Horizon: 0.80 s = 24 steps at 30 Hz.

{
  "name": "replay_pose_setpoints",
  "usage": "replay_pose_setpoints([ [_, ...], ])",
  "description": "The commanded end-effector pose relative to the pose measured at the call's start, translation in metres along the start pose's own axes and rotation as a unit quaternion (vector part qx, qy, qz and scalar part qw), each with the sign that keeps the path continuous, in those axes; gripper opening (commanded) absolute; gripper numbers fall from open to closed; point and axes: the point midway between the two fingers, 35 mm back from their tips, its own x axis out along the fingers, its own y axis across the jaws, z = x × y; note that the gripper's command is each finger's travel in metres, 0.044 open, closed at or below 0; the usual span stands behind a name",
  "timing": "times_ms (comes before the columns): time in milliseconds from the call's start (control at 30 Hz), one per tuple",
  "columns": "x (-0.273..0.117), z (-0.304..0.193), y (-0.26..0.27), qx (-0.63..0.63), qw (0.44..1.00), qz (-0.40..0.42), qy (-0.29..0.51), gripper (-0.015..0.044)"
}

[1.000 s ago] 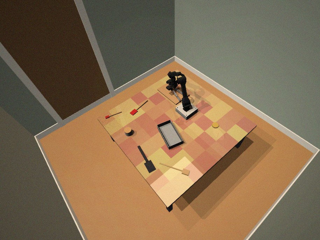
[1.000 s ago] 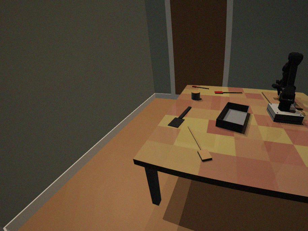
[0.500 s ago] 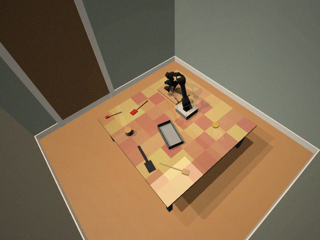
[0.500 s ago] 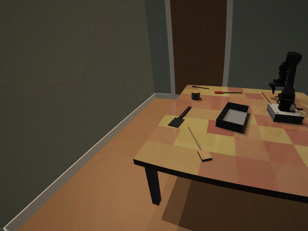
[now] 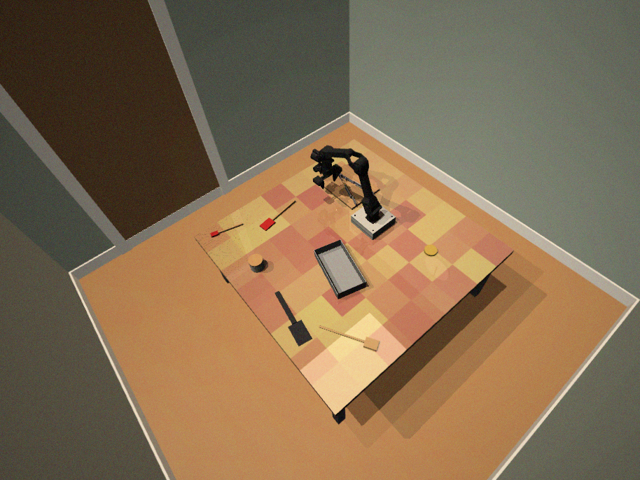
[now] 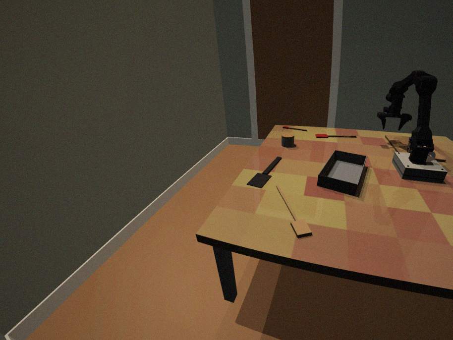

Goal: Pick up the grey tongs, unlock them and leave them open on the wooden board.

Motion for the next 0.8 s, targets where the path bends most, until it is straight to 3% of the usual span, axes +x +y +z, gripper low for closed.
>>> replay_pose_setpoints([
  [0, -0.021, 0.001, 0.001, 0.000, 1.000, 0.000, -0.007, 0.0440],
  [133, -0.048, -0.002, 0.002, -0.007, 1.000, 0.001, -0.007, 0.0440],
  [767, -0.048, -0.002, 0.002, -0.007, 1.000, 0.001, -0.007, 0.0440],
])
